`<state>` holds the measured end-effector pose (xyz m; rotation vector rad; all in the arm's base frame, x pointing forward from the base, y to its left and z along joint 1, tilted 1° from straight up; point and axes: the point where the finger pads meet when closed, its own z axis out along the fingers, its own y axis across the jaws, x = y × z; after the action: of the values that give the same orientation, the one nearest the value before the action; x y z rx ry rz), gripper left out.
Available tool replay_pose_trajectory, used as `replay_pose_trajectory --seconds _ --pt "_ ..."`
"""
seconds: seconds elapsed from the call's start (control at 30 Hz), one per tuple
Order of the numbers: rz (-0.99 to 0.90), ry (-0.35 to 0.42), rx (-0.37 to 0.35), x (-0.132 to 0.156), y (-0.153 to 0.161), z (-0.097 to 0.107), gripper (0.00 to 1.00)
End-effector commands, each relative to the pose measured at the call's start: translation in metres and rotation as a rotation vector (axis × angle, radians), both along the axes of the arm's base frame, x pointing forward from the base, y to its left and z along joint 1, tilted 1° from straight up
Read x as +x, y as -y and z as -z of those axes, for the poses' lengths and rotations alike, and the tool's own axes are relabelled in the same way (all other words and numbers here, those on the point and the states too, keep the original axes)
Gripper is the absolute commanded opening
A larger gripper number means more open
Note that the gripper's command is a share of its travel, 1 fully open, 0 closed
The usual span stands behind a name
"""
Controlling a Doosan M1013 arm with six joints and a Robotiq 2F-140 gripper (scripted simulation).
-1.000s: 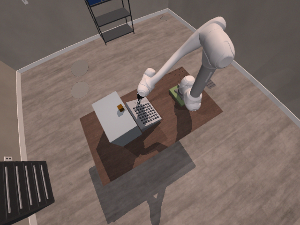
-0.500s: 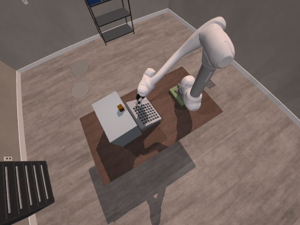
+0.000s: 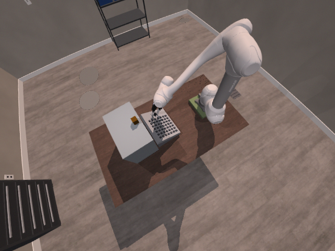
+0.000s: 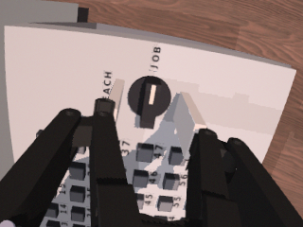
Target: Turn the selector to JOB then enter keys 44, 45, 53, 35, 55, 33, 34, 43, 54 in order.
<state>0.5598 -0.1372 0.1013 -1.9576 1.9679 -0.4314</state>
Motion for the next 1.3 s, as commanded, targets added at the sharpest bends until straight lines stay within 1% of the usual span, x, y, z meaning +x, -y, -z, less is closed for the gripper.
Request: replay_pose_trajectory --seconds 0.0,0.73,0.9,1.23,1.27 --pt "0.000 0.000 0.000 0.000 0.000 0.000 0.33" --pt "0.000 0.000 0.000 -0.001 0.000 -0.003 0.33" --pt "0.000 0.000 0.000 -0.005 0.000 -0.010 0.33" --pt "0.000 0.000 0.000 -0.016 0.001 -0.033 0.33" --pt "0.000 0.000 0.000 -0.016 0.001 -0.033 0.33"
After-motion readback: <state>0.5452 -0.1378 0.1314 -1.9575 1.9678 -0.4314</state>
